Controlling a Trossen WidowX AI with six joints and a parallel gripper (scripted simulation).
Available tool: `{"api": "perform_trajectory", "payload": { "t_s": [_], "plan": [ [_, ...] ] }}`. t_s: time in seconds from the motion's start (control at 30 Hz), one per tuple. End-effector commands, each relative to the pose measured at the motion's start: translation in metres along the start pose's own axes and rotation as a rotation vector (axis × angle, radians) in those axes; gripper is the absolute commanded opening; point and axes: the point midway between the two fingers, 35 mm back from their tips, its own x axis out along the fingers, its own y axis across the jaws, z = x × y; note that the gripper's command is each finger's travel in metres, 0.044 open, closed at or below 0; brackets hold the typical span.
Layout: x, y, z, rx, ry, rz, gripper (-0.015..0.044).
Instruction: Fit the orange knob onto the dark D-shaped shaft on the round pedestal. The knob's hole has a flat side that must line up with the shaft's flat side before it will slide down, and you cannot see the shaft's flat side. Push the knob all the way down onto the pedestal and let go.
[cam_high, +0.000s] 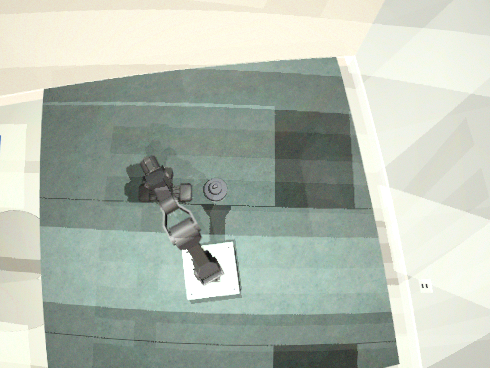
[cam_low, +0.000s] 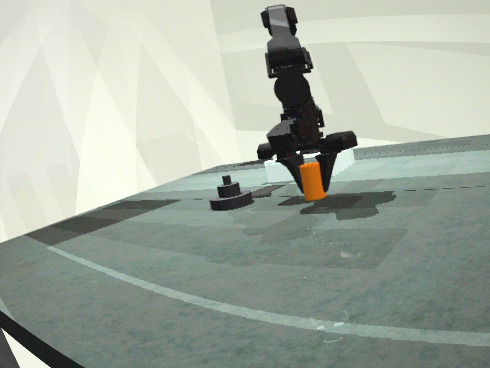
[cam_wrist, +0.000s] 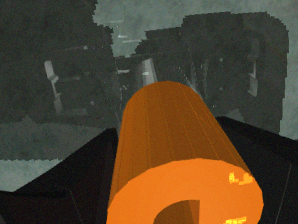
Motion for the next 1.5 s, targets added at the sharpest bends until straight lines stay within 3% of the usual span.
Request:
{"api": "perform_trajectory", "payload": {
  "t_s": [0.0, 0.1, 0.3, 0.93, 1.47],
  "plan": [
    [0.001, 0.0, 0.0, 0.004, -0.002, -0.003, 0.0157],
    [0.001, 0.0, 0.0, 0.004, -0.002, -0.003, 0.0138],
    [-0.02, 0.002, 0.004, 0.004, -0.002, -0.002, 0.0],
    [-0.139, 0.0, 0.001, 0.004, -0.002, -0.002, 0.0],
    [-0.129, -0.033, 0.015, 0.004, -0.004, -0.005, 0.0]
  ]
}}
